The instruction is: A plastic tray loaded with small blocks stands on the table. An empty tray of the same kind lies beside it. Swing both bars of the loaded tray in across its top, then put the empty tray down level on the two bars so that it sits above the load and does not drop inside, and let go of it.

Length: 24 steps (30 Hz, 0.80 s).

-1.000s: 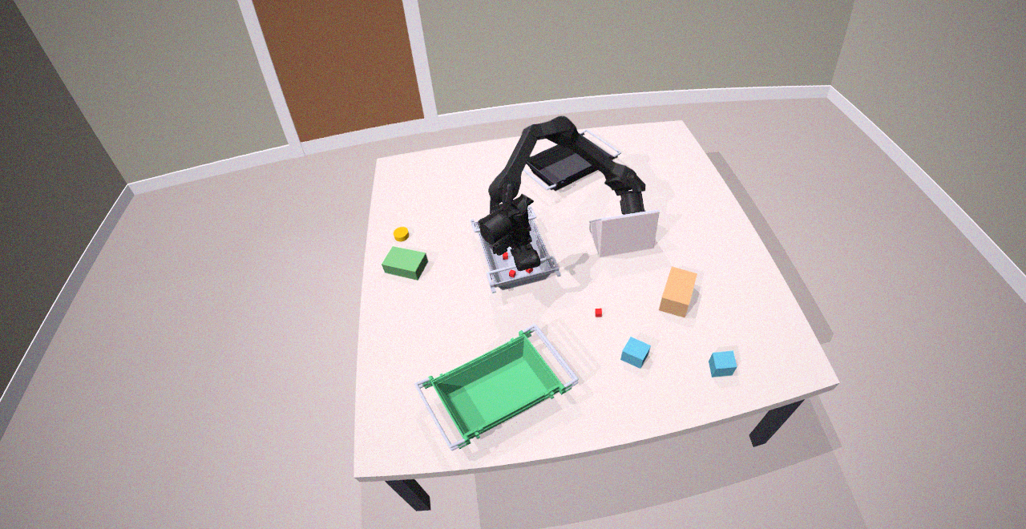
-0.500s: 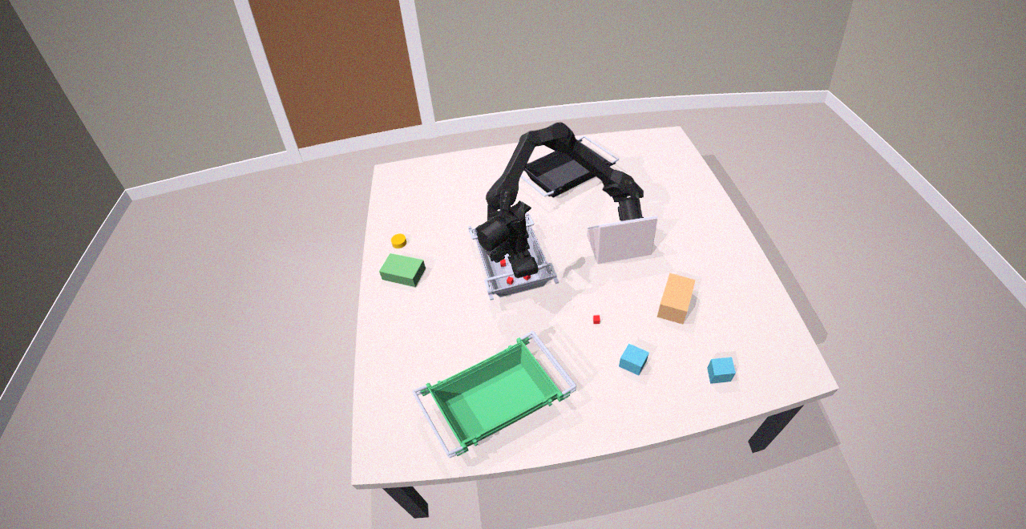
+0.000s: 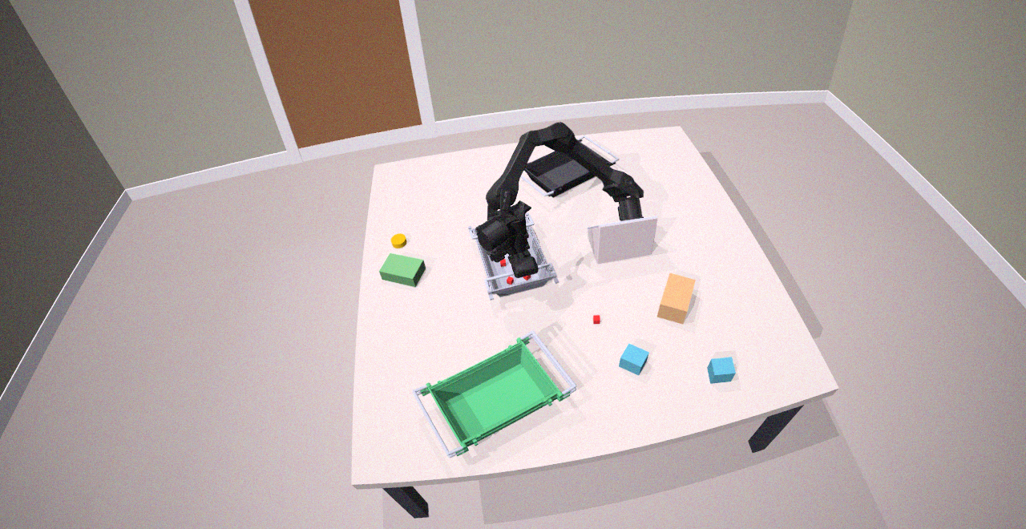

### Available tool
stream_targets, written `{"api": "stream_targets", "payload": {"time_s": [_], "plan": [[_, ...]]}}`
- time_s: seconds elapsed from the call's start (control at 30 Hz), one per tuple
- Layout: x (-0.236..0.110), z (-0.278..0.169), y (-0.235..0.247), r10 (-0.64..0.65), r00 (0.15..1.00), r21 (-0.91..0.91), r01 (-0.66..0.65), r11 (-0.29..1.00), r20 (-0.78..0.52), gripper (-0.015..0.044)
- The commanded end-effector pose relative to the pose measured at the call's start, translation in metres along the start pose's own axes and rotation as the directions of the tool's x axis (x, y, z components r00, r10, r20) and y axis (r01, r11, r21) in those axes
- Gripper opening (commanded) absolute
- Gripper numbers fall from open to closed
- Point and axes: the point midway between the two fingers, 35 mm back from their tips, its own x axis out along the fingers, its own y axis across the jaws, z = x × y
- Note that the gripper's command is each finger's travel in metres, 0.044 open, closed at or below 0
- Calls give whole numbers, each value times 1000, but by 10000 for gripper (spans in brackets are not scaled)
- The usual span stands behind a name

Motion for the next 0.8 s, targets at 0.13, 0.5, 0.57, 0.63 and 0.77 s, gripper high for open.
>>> {"api": "stream_targets", "payload": {"time_s": [0.13,0.5,0.57,0.63,0.77], "plan": [[0,0,0,0,1000,0,0,1000,0,0],[-2,0,0,0,1000,0,0,1000,0,184],[-13,2,1,2,1000,0,-2,1000,0,236],[-31,3,1,3,1000,-1,-3,1000,1,289],[-84,1,1,4,1000,-1,-4,1000,0,394]]}}
